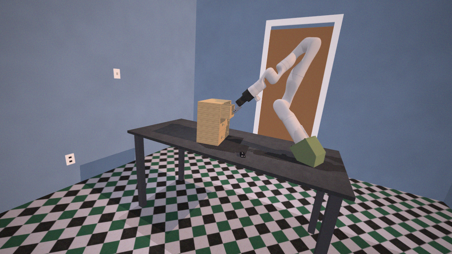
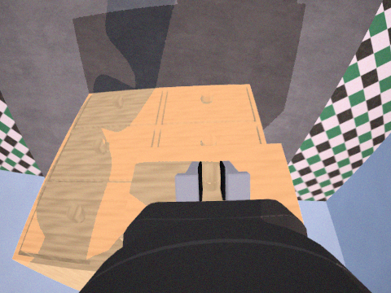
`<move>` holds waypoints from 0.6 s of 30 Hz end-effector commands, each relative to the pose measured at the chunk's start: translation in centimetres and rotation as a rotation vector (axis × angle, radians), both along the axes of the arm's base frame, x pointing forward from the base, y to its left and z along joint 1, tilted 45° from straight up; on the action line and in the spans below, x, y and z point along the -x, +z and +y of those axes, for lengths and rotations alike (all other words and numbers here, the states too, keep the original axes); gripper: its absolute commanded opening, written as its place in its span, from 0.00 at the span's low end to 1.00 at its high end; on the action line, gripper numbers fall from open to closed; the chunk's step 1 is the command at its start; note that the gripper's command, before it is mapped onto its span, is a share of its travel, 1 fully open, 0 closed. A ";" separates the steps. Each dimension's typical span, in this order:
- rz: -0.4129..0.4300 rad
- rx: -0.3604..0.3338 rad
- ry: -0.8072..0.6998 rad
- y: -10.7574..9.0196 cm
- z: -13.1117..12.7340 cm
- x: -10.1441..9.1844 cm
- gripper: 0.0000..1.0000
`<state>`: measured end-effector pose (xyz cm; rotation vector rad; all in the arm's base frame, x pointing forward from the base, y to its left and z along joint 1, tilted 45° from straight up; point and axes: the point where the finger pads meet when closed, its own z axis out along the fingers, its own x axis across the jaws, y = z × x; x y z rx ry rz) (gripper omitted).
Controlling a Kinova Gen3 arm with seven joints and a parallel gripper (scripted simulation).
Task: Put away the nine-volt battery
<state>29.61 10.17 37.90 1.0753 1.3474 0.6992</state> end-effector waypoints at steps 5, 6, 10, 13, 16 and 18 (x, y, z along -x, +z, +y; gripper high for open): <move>-0.001 0.000 0.001 0.0 0.1 0.0 0.37; -0.001 0.000 0.001 0.0 0.1 0.0 0.37; -0.001 0.000 0.001 0.0 0.1 0.0 0.43; -0.001 0.000 0.001 0.0 0.1 0.0 0.49; -0.001 0.000 0.001 0.0 0.1 0.0 0.55; -0.001 0.000 0.001 0.0 0.1 0.0 0.55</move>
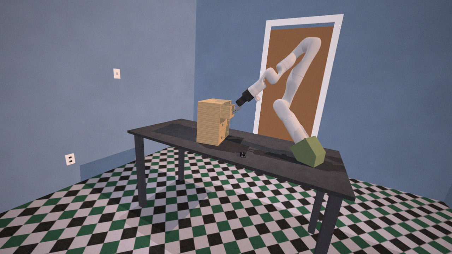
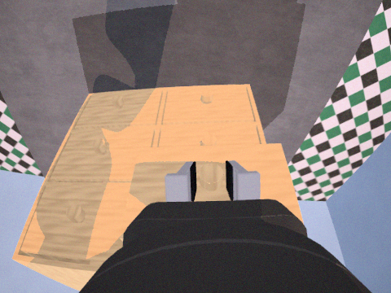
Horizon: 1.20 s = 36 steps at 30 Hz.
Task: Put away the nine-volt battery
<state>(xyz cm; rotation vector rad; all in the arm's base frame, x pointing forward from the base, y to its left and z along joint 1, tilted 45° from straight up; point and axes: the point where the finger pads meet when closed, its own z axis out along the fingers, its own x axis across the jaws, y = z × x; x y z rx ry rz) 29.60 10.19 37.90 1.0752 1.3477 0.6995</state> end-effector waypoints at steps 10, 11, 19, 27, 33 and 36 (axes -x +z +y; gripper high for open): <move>-0.001 0.000 0.001 0.0 0.0 0.0 0.67; -0.001 0.000 0.001 0.0 0.0 0.0 0.67; -0.001 0.000 0.001 -0.1 0.0 0.2 0.67; -0.001 0.000 0.001 -0.9 -0.2 1.3 0.67; 0.001 -0.005 -0.008 -1.8 -0.4 2.7 0.67; 0.003 -0.005 -0.013 -2.3 -0.5 3.3 0.67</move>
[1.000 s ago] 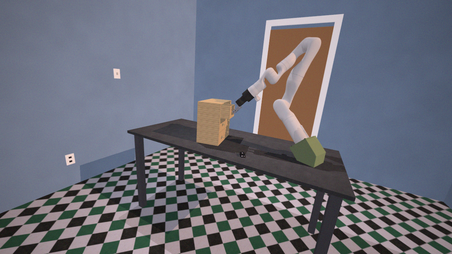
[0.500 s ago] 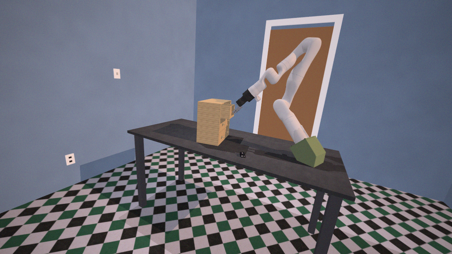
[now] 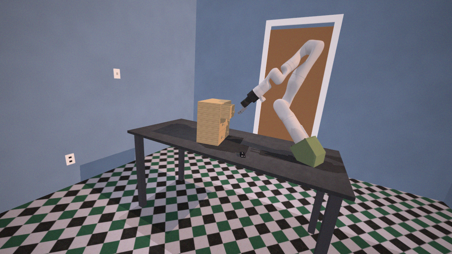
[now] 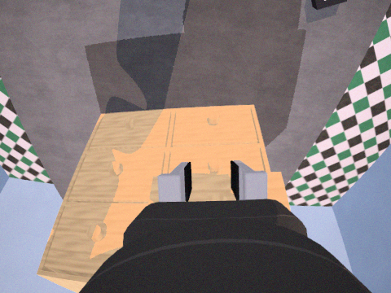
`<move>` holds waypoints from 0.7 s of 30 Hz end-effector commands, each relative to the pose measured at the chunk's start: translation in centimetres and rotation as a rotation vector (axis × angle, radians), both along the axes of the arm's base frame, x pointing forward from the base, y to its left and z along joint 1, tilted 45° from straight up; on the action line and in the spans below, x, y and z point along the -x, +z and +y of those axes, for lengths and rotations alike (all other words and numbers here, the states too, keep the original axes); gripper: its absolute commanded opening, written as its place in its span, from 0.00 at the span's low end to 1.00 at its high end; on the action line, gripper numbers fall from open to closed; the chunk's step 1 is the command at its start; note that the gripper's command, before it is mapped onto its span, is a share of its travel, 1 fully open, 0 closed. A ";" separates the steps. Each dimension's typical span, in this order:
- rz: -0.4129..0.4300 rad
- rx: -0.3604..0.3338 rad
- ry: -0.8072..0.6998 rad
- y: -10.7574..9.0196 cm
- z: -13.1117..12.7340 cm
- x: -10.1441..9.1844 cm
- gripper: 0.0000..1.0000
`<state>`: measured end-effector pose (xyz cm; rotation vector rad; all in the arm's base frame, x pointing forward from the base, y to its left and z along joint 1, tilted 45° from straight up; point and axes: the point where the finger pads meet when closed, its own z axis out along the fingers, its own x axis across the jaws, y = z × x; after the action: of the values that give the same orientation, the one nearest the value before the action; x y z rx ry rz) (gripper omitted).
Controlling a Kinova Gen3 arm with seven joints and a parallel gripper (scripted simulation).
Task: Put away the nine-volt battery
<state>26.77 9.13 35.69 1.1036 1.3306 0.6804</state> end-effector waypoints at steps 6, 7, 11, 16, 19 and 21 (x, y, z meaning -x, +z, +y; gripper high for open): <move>0.001 0.004 0.014 -0.4 0.5 1.0 0.67; 0.001 0.004 0.013 -0.5 0.5 1.1 0.67; 0.002 0.004 0.012 -0.6 0.4 1.2 0.67; 0.001 0.005 0.012 -0.6 0.4 1.3 0.67; -0.001 0.006 0.013 -0.7 0.5 1.7 0.67; -0.001 0.006 0.013 -0.7 0.5 1.7 0.67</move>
<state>25.17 9.37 34.91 1.0968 1.3365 0.6808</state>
